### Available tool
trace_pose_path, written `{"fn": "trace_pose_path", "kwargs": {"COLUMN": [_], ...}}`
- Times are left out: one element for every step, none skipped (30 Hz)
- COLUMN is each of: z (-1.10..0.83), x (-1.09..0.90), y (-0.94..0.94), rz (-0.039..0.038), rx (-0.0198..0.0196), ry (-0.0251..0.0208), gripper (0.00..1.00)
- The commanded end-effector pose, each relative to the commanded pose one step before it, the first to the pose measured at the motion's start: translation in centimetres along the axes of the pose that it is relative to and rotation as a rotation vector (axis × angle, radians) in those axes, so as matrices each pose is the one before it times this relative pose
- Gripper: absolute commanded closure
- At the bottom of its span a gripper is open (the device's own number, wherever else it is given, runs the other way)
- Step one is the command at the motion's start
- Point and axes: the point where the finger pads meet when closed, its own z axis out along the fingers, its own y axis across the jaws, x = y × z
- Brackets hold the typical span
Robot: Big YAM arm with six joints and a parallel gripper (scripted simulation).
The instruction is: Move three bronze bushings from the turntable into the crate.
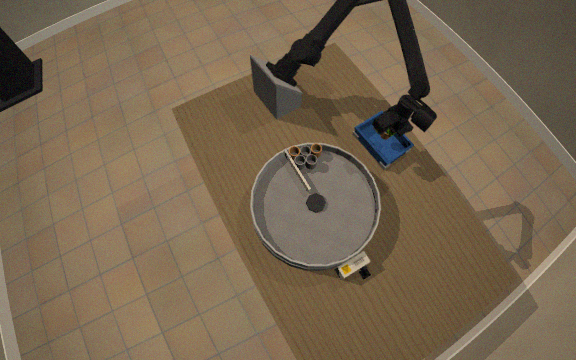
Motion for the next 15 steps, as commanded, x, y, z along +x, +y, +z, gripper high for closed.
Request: {"fn": "trace_pose_path", "kwargs": {"z": [-0.101,0.261,0.278,0.237,0.235,0.122,0.037,0.0,0.0,-0.667,0.671,0.387,0.325,0.172,0.168], "x": [0.758,-0.027,-0.096,-0.217,-0.307,-0.253,-0.023,0.0,0.0,0.54,0.133,-0.202,-0.291,-0.018,0.0], "y": [0.563,-0.158,-0.178,-0.149,-0.146,0.033,0.063,0.0,0.0,1.07,-0.533,-0.371,-0.33,-0.023,0.0], "rz": [-0.0138,0.00018,0.00201,0.005,0.0072,0.00618,0.00063,0.0,0.0,-0.01122,-0.00404,0.00449,0.00655,0.00048,0.00002], "rx": [-0.01435,0.00543,0.00601,0.00485,0.00462,0.0009,-0.00181,0.0,0.0,-0.02301,0.01429,0.00764,0.00591,0.00043,-0.00004], "ry": [0.0033,-0.00096,-0.00131,-0.00148,-0.0017,-0.00097,0.00001,0.0,0.0,0.00497,-0.00215,-0.00149,-0.00178,-0.00013,-0.00016], "gripper": [1.0,1.0,1.0,1.0,1.0,1.0,1.0,1.0,1.0,1.0,1.0,1.0,1.0,1.0,1.0]}}
